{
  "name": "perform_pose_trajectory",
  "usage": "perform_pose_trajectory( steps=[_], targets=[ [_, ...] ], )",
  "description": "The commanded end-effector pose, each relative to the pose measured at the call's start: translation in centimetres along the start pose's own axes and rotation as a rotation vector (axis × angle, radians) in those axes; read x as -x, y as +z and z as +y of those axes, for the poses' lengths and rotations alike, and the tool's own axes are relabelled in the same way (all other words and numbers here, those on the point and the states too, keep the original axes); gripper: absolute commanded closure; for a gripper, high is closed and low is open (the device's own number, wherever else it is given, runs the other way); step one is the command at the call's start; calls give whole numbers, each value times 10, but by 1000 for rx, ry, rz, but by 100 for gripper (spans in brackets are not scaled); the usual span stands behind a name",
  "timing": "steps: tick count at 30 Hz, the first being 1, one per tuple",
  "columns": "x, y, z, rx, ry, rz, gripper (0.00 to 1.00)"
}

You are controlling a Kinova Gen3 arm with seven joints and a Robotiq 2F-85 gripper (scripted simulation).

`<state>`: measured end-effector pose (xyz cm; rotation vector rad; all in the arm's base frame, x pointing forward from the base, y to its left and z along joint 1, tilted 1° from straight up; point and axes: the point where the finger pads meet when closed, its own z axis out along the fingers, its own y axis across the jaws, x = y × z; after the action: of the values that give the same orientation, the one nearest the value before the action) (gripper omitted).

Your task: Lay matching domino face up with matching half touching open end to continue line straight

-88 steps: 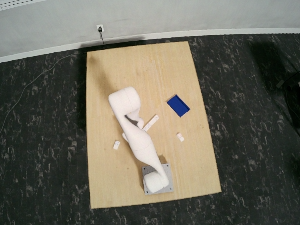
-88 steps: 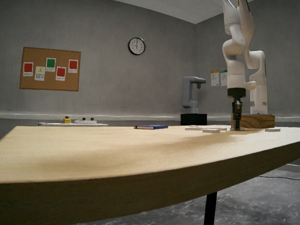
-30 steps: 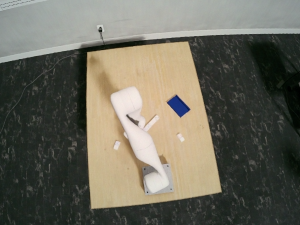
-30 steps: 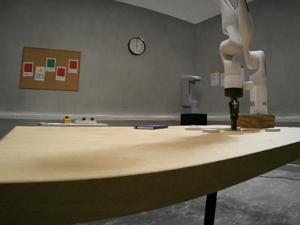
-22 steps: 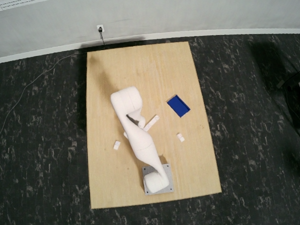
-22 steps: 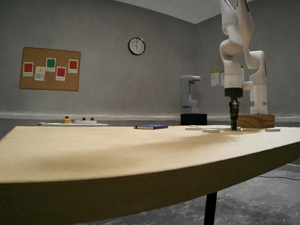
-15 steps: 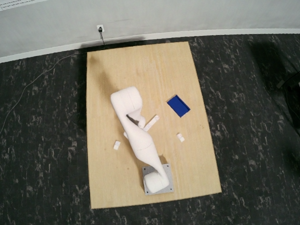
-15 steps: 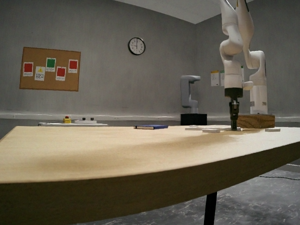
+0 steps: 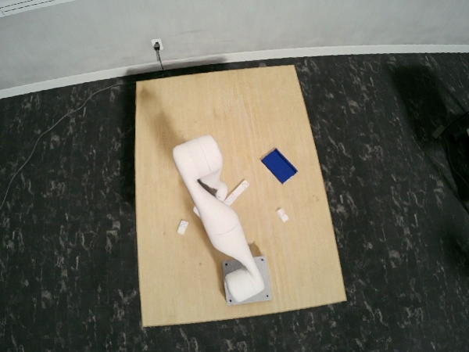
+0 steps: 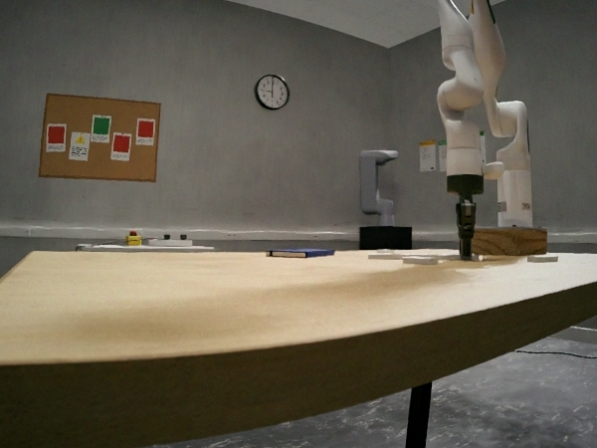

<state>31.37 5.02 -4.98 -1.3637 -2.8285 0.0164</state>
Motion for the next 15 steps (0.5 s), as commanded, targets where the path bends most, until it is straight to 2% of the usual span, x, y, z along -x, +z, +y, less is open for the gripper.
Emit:
perform_pose_trajectory(
  steps=[1, 15],
  targets=[
    [0, 0, 0, 1, 0, -1, 51],
    [1, -2, 0, 1, 0, -1, 51]
  ],
)
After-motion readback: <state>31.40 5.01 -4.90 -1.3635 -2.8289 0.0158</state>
